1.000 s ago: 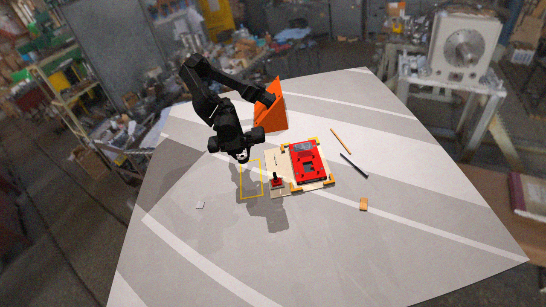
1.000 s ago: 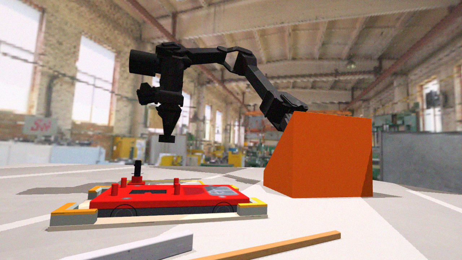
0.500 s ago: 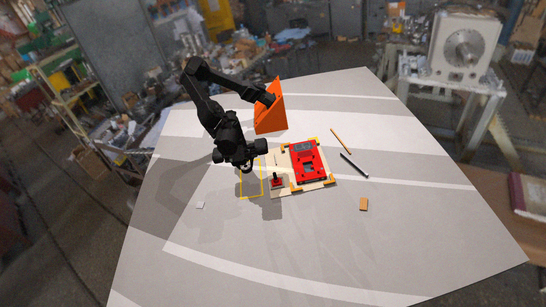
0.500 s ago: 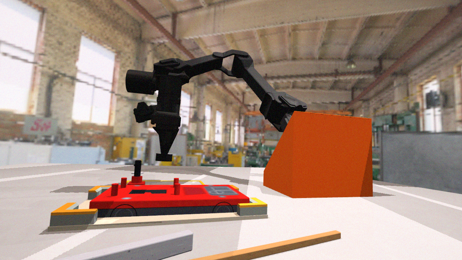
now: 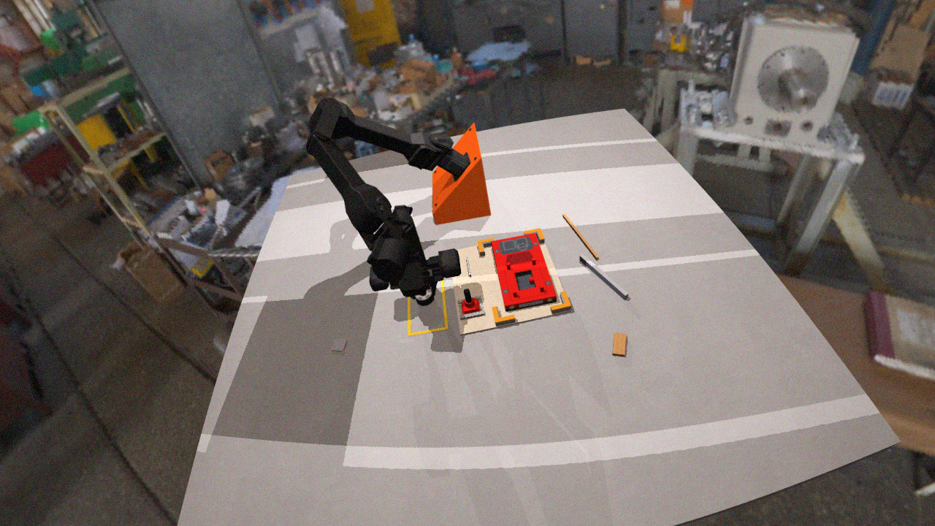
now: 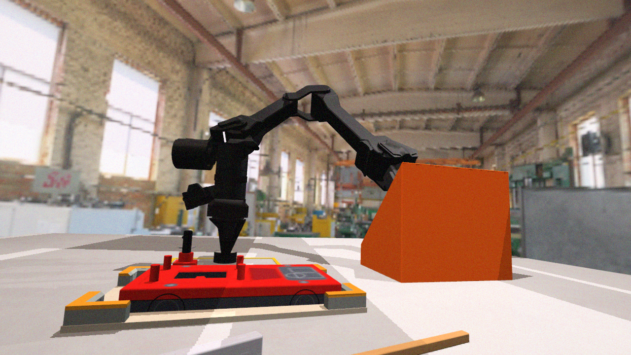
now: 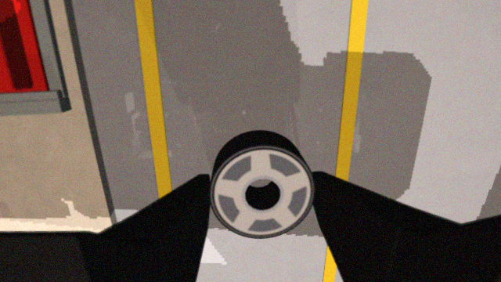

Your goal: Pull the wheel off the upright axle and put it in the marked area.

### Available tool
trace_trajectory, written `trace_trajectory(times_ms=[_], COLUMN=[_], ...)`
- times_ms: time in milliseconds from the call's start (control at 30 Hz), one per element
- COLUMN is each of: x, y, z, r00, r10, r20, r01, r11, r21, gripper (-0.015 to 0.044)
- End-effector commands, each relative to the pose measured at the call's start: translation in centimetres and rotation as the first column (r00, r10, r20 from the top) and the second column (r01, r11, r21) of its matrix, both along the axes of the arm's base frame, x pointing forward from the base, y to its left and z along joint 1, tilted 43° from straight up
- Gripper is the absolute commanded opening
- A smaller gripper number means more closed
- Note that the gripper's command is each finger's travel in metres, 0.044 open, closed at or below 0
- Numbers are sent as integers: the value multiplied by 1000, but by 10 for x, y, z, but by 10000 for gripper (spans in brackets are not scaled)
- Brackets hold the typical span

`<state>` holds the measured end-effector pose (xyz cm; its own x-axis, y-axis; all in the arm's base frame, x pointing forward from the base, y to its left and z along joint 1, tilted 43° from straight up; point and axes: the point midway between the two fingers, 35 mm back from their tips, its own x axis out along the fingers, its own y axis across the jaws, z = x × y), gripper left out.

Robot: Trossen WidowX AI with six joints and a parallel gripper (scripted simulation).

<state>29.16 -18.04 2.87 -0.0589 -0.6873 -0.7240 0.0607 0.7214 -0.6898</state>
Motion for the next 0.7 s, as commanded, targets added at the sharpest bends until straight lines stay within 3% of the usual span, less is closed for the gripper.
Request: trace_trajectory(times_ms=[0, 200, 500, 667], x=[0, 0, 4, -33], y=[0, 1, 41, 79], z=[0, 2, 43, 42], r00=[1000, 1000, 1000, 1000], r10=[-3, -3, 3, 9], r20=[1, 1, -3, -8], r01=[3, 3, -3, -9], r11=[1000, 1000, 1000, 1000], r21=[0, 0, 6, 20], gripper=[131, 289, 300, 431])
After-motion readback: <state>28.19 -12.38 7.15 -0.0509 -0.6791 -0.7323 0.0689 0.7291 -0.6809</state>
